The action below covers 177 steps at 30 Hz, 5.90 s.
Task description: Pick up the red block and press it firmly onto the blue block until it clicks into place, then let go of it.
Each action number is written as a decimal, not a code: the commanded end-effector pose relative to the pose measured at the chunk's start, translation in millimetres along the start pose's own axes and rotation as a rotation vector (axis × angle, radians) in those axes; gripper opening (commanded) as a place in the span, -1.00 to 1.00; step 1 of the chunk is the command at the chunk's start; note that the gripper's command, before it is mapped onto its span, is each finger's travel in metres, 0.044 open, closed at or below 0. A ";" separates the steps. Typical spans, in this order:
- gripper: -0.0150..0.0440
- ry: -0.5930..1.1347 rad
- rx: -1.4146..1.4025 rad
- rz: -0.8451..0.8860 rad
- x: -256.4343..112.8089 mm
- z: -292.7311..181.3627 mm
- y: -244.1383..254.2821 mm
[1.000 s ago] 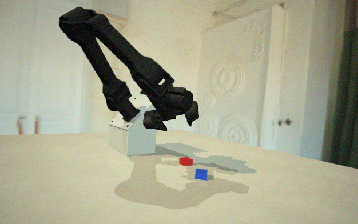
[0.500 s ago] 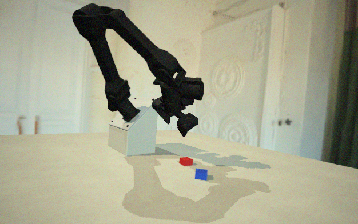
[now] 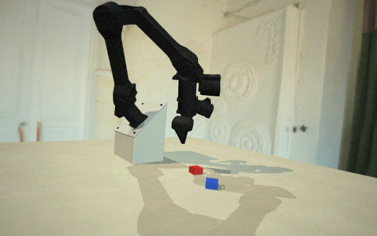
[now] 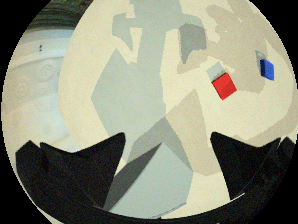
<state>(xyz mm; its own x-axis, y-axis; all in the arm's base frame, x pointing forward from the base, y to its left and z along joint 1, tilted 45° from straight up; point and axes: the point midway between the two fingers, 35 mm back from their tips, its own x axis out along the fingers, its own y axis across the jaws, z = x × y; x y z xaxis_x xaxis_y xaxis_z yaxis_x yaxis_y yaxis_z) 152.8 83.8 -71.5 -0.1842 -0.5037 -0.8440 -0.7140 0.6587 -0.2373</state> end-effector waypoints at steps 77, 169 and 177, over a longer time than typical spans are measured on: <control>0.00 -0.183 0.901 -0.338 66.9 49.6 -86.4; -0.49 -0.314 1.589 -0.276 -9.2 99.2 -174.1; -0.49 -0.314 1.589 -0.277 1.2 99.0 -180.5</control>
<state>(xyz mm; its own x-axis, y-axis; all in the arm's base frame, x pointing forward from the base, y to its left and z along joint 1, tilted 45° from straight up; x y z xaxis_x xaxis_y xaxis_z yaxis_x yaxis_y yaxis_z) 349.8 26.0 -73.7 0.1098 -0.6959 -0.7097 0.7063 0.5570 -0.4369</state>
